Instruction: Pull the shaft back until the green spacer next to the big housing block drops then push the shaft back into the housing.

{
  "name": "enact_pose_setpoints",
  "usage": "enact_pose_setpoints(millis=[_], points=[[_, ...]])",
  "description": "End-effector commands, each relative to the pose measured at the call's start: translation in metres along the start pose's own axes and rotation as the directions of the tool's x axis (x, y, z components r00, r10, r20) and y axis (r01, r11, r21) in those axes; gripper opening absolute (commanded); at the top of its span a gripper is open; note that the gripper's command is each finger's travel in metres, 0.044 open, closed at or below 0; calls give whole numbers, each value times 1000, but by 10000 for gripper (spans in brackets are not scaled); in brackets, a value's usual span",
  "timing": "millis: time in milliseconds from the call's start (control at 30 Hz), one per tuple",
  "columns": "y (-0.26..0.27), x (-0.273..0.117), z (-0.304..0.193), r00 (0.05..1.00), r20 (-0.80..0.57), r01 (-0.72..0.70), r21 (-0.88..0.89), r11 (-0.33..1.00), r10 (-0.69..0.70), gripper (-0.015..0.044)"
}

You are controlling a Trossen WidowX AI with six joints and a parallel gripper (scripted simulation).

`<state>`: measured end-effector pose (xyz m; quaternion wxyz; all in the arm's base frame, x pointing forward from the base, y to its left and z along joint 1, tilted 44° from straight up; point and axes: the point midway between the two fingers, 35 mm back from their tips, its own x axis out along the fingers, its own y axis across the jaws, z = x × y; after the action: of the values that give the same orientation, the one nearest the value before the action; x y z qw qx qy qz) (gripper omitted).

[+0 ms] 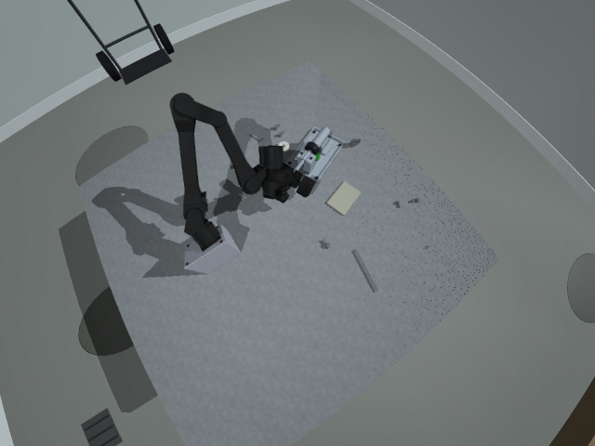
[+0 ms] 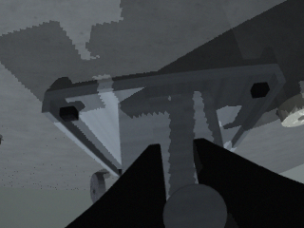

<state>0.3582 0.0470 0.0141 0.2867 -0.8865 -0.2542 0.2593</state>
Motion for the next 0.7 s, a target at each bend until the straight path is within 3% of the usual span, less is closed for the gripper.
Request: enact_pose_setpoints(millis=[0, 667], points=[[-1, 2, -4, 1000, -6, 4, -4, 1000, -4, 0], [-1, 8, -10, 1000, -7, 4, -4, 1000, -5, 0]])
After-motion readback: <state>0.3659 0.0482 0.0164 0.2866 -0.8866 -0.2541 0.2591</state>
